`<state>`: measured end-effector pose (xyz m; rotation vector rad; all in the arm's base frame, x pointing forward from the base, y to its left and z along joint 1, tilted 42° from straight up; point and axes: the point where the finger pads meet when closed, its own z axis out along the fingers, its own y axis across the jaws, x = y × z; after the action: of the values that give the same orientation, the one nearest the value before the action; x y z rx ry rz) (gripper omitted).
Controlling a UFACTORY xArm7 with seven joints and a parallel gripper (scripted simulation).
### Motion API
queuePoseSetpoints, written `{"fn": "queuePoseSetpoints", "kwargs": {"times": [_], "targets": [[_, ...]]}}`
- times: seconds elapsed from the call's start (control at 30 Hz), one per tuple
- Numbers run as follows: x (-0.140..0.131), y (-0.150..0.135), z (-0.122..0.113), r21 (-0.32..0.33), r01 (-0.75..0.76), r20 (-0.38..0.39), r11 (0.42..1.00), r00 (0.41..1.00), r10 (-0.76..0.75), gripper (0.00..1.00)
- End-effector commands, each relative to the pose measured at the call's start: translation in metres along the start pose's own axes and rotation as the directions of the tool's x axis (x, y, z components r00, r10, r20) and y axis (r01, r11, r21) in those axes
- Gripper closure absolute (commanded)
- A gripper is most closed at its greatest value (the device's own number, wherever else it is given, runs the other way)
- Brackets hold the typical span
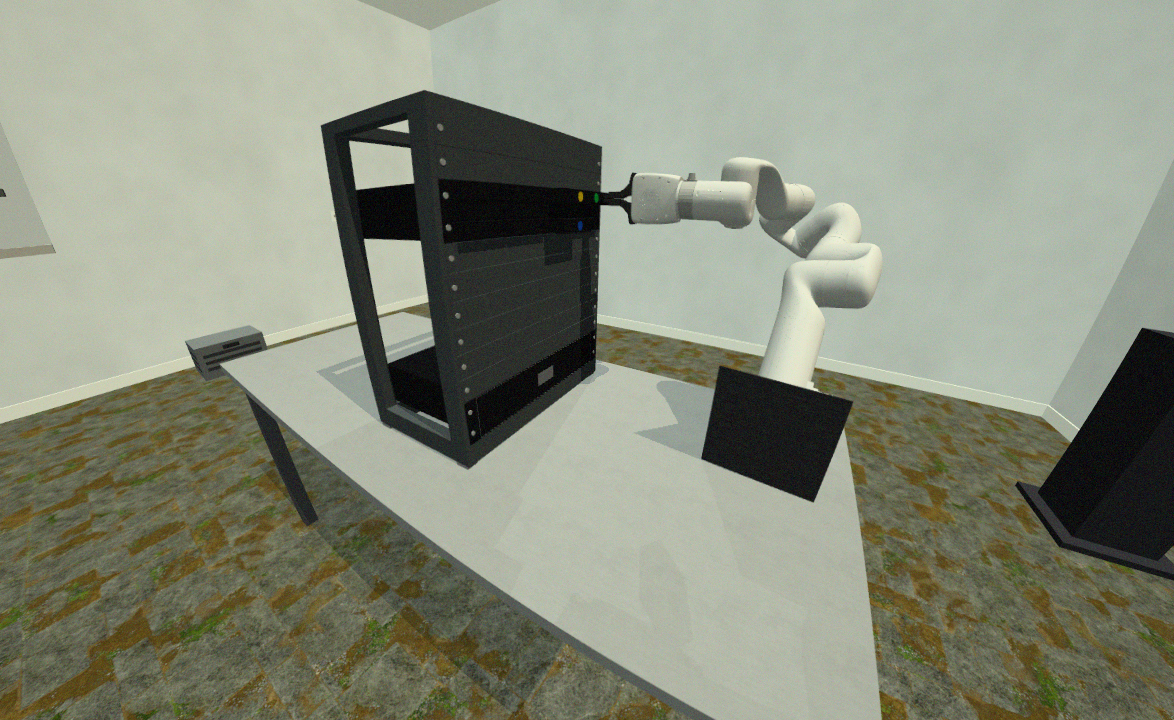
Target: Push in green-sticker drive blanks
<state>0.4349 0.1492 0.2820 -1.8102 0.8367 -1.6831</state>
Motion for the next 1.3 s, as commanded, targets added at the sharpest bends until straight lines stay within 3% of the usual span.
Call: {"fn": "queuePoseSetpoints", "kwargs": {"times": [0.0, 1.27], "targets": [[0.0, -0.002, 0.001, 0.003, -0.001, -0.001, 1.0, 1.0, 0.001, 1.0], [0.0, -0.002, 0.021, 0.003, -0.001, -0.001, 1.0, 1.0, 0.001, 1.0]]}}
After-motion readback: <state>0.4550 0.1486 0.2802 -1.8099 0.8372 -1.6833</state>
